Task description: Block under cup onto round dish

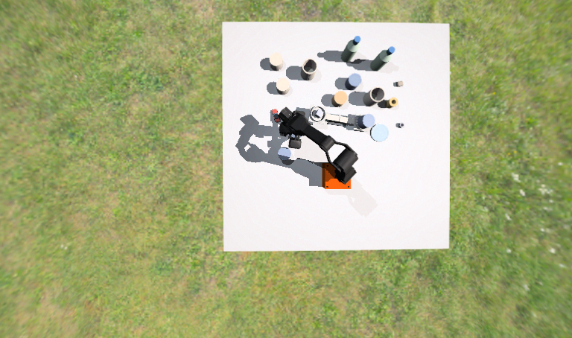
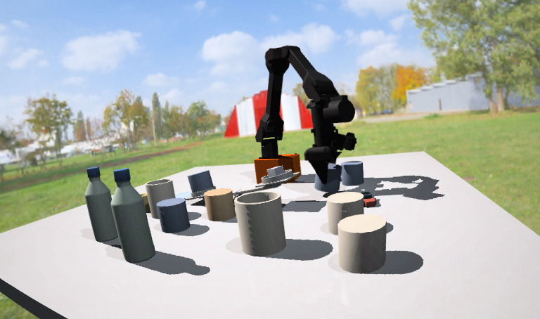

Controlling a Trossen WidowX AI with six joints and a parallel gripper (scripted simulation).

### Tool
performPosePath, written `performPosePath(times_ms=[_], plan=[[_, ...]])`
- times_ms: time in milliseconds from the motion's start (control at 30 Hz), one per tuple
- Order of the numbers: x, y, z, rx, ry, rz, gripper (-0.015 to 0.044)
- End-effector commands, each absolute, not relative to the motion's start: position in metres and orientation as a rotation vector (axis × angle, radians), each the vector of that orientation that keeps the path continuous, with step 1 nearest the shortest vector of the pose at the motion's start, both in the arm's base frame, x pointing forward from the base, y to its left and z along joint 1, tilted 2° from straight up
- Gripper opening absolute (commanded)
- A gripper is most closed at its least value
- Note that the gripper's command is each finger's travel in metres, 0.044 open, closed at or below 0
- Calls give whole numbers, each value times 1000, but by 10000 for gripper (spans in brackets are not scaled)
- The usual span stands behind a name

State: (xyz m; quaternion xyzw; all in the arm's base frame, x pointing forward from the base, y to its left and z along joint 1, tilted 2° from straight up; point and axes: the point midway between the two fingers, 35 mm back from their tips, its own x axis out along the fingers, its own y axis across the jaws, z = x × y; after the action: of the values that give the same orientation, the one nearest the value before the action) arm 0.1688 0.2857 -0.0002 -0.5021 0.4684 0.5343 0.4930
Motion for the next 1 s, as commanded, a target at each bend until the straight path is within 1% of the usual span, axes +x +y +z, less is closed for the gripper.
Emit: performPosePath(times_ms=[0,300,333,833,867,967], plan=[[168,286,-7,-1216,1143,1294,0],[168,286,-22,-1216,1143,1294,0],[169,287,-13,-1217,1133,1296,26],[169,287,-10,-1217,1134,1296,420],[169,287,-2,-1216,1135,1295,440],[169,284,35,-1216,1142,1294,440]])
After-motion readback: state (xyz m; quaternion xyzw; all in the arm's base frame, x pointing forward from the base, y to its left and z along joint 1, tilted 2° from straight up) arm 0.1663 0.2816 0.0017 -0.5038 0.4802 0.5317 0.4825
